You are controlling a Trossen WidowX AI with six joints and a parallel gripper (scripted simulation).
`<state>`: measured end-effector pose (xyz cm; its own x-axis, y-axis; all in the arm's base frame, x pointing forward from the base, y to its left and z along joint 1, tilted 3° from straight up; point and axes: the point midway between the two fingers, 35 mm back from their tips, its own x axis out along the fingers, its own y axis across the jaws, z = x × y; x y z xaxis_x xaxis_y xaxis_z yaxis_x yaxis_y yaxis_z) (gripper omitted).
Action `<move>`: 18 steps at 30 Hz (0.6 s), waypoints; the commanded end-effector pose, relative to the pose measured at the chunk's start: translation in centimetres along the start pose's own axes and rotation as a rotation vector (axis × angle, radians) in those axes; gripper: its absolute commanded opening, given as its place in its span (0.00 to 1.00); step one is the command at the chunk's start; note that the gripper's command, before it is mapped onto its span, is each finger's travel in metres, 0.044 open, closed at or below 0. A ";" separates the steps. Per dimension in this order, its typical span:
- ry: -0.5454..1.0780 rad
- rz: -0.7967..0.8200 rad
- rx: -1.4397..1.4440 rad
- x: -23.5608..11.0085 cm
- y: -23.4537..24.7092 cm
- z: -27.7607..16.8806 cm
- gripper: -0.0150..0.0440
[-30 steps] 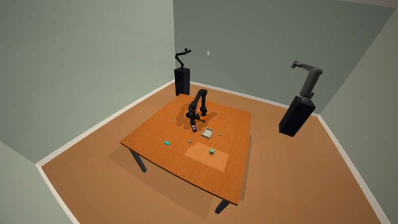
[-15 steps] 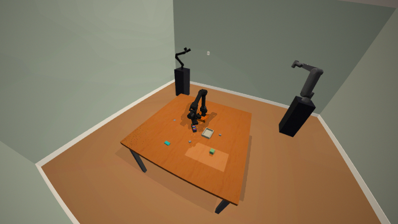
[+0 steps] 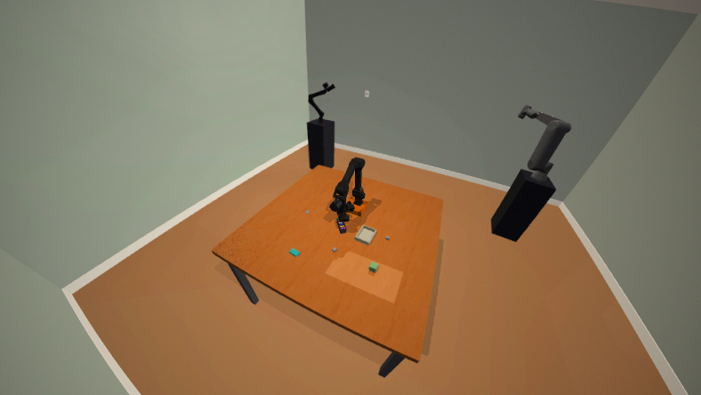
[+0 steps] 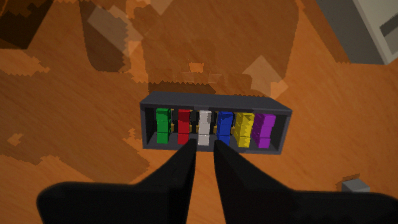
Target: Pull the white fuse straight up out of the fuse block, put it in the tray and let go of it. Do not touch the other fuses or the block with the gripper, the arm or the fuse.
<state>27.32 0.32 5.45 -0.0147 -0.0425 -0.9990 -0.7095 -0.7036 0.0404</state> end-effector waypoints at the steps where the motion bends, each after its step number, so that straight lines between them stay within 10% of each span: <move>1: -0.004 -0.002 -0.003 0.5 0.0 0.1 0.36; 18: -0.004 -0.002 -0.003 1.7 0.0 0.2 0.36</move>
<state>27.21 0.31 3.88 -0.0166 -0.0426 -0.9990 -0.7094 -0.7036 0.0417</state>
